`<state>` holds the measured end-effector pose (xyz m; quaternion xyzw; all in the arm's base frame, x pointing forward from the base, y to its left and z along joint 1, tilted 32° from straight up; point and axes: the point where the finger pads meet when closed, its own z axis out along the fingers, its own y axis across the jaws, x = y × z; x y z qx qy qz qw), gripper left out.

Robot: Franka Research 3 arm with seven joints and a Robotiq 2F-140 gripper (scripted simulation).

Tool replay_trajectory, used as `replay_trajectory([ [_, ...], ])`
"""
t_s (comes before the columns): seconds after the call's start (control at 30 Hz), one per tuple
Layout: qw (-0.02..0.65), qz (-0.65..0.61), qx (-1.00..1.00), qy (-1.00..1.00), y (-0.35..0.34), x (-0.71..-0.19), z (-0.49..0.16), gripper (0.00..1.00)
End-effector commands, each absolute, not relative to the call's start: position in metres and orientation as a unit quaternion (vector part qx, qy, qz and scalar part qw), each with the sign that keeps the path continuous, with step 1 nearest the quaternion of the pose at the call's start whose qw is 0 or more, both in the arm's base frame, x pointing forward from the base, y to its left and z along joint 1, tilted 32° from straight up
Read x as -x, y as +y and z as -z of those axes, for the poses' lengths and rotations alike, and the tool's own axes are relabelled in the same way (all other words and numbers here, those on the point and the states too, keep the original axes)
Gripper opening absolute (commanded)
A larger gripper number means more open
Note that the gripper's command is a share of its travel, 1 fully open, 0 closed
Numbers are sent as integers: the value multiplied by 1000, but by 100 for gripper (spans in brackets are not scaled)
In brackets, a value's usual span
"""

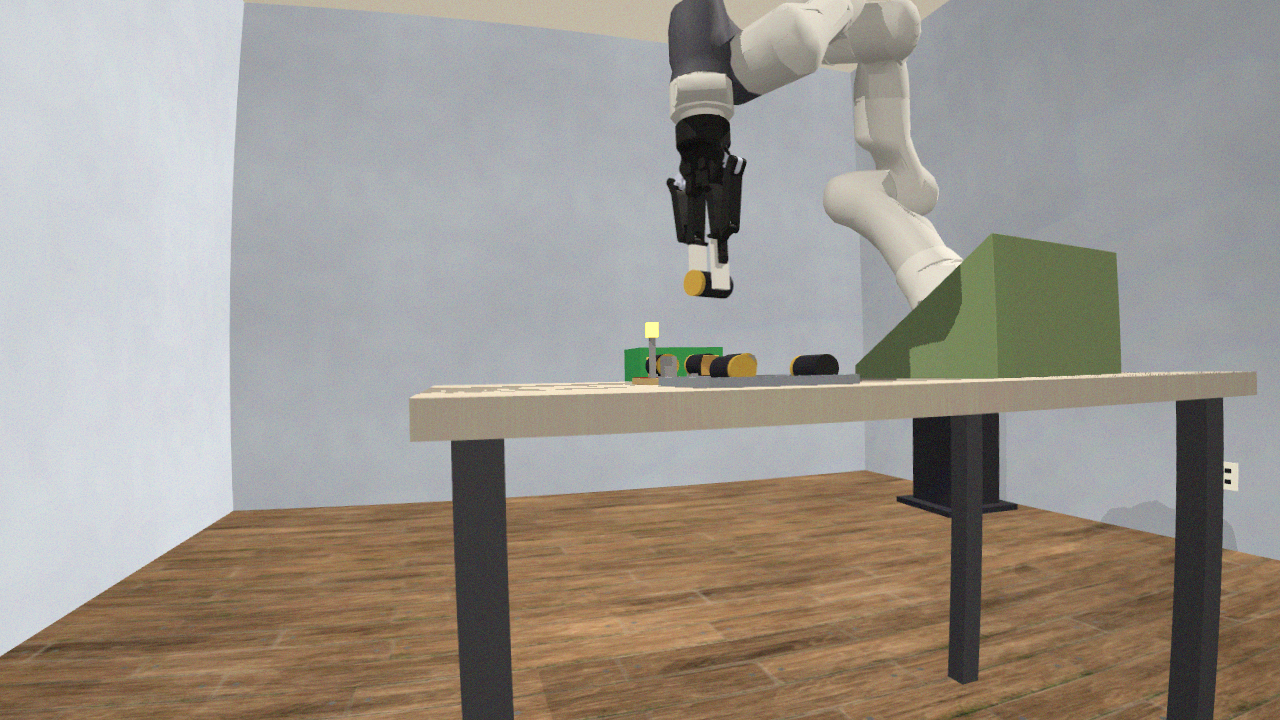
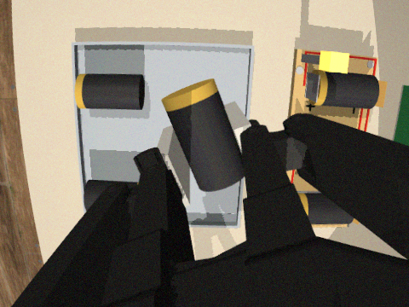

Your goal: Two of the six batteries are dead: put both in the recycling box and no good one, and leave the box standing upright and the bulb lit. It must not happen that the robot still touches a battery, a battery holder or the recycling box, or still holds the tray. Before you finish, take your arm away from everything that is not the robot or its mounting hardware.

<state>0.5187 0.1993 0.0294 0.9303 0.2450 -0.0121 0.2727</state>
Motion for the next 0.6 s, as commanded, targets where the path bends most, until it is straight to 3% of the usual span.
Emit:
replay_trajectory([
  [0.0, 272, 57, -869, 410, 197, -523, -32, 16],
  [0.3, 244, 134, -712, 645, 197, -523, -32, 16],
  [0.57, 231, 154, -653, 705, 197, -523, -32, 16],
])
